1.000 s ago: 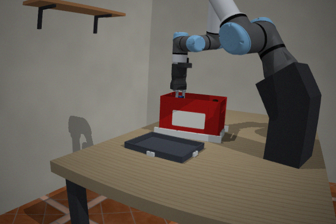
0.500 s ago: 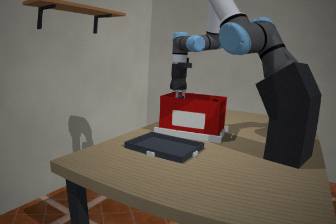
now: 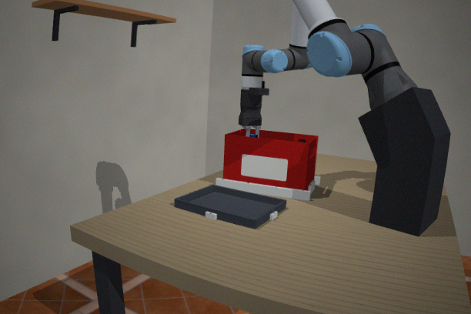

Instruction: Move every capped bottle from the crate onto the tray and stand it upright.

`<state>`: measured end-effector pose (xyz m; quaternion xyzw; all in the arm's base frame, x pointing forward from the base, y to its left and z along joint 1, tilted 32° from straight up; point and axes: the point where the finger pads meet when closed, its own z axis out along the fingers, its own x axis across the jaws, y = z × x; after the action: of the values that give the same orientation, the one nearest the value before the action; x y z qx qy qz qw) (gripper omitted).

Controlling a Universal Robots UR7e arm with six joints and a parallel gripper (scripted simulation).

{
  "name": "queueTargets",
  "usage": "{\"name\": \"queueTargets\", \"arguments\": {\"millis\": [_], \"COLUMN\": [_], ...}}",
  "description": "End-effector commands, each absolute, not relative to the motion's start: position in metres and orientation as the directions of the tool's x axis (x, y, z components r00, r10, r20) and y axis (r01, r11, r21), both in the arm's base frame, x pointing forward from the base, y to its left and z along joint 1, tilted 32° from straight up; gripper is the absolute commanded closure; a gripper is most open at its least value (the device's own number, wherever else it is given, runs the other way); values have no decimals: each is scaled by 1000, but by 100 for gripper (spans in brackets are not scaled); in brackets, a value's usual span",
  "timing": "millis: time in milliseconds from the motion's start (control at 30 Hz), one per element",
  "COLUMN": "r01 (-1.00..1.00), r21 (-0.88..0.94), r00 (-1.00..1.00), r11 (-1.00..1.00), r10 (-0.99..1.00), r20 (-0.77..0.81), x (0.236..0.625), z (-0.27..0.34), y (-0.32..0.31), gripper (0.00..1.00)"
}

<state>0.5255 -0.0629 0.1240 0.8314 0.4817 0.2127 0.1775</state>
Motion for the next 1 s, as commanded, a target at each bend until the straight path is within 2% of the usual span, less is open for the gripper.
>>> {"name": "queueTargets", "arguments": {"millis": [0,967], "r01": [725,723], "r21": [501,506], "r00": [445,442], "r11": [-473,-470], "r10": [877,878], "r20": [183,182], "x": [526,488], "z": [125,186], "y": [-63,-56], "gripper": [100,100]}}
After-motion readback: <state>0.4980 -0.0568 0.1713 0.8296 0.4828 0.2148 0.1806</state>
